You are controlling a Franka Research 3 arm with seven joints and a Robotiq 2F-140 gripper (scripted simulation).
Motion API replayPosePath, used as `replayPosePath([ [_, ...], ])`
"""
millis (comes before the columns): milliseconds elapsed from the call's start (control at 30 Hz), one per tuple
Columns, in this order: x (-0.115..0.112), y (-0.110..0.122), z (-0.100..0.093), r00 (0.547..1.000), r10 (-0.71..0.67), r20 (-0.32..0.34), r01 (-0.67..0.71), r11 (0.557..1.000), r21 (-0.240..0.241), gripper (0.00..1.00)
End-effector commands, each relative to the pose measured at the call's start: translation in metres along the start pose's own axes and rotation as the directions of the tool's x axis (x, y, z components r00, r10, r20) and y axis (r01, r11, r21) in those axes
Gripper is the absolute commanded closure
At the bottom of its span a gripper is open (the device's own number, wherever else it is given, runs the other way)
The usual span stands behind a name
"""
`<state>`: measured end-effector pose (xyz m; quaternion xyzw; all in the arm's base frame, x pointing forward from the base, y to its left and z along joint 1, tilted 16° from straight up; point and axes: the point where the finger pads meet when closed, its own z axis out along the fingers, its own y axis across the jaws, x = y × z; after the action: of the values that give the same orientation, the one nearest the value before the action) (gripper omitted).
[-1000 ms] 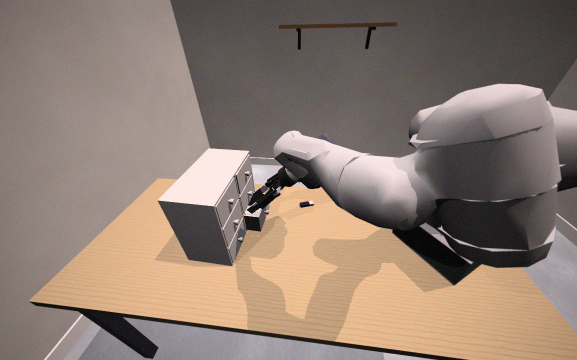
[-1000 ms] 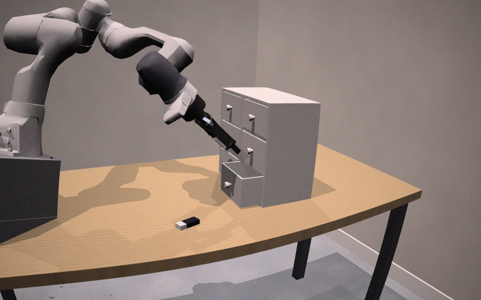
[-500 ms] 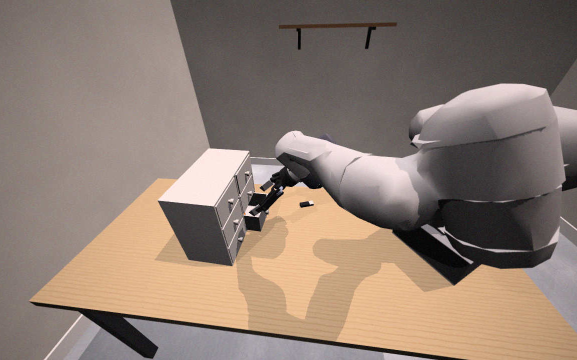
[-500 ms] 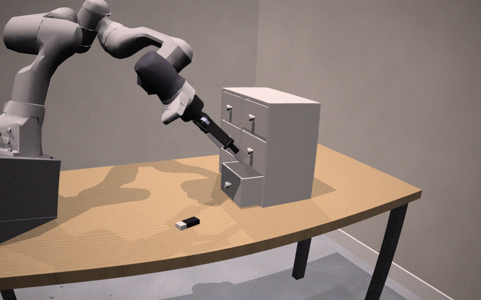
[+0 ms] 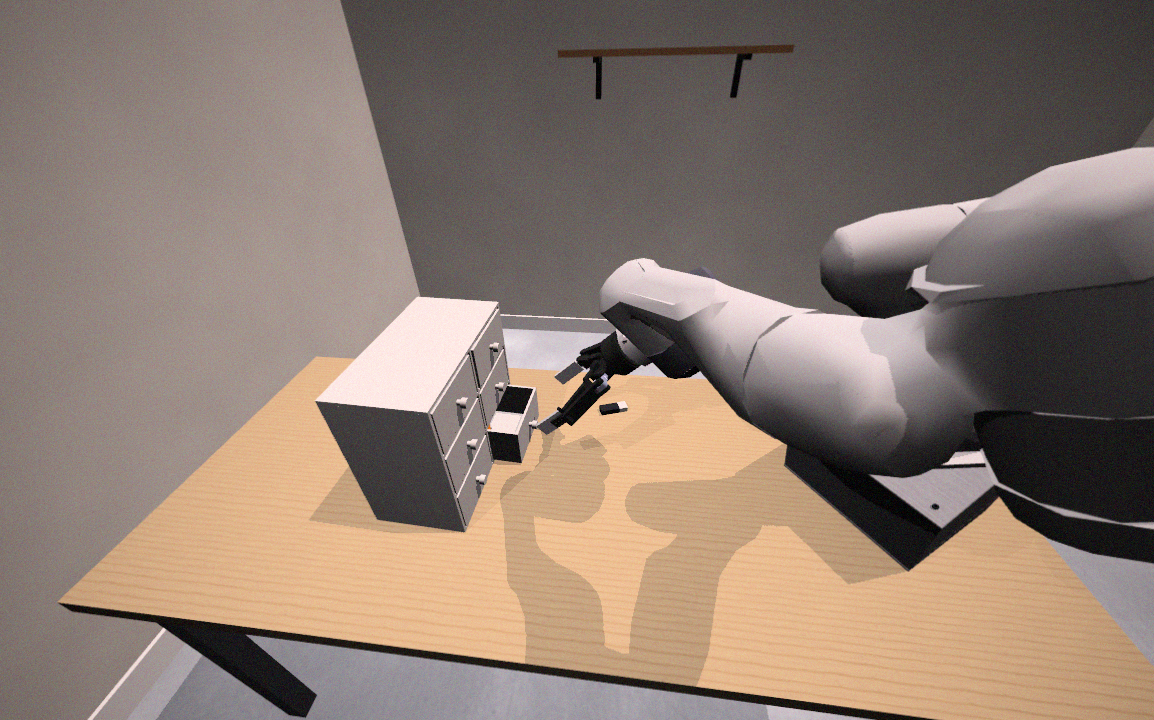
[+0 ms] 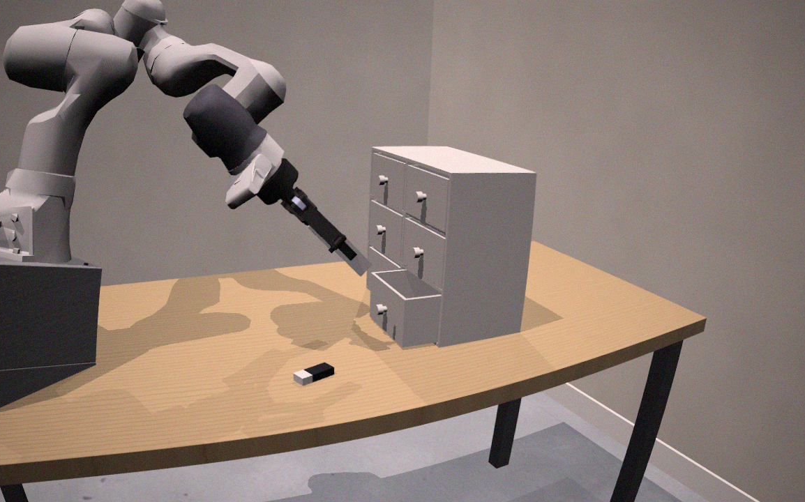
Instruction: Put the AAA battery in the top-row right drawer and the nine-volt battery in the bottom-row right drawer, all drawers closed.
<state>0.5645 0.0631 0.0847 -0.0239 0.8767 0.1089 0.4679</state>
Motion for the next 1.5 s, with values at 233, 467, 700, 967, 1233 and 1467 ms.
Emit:
replayPosePath([
  [233, 0.028, 0.003, -0.034, 1.0, -0.016, 0.012, 0.016, 1.0, -0.013, 0.0],
  [467, 0.035, 0.003, -0.041, 1.0, -0.016, 0.012, 0.016, 1.0, -0.013, 0.0],
  [700, 0.049, 0.002, -0.057, 1.0, -0.011, 0.004, 0.011, 1.0, -0.016, 0.0],
  [967, 0.06, 0.002, -0.069, 1.0, -0.011, -0.004, 0.011, 1.0, -0.019, 0.0],
  [1233, 0.062, 0.002, -0.07, 1.0, -0.011, -0.007, 0.011, 1.0, -0.02, 0.0],
  [1467, 0.061, 0.002, -0.071, 0.999, -0.011, -0.03, 0.01, 1.0, -0.02, 0.0],
])
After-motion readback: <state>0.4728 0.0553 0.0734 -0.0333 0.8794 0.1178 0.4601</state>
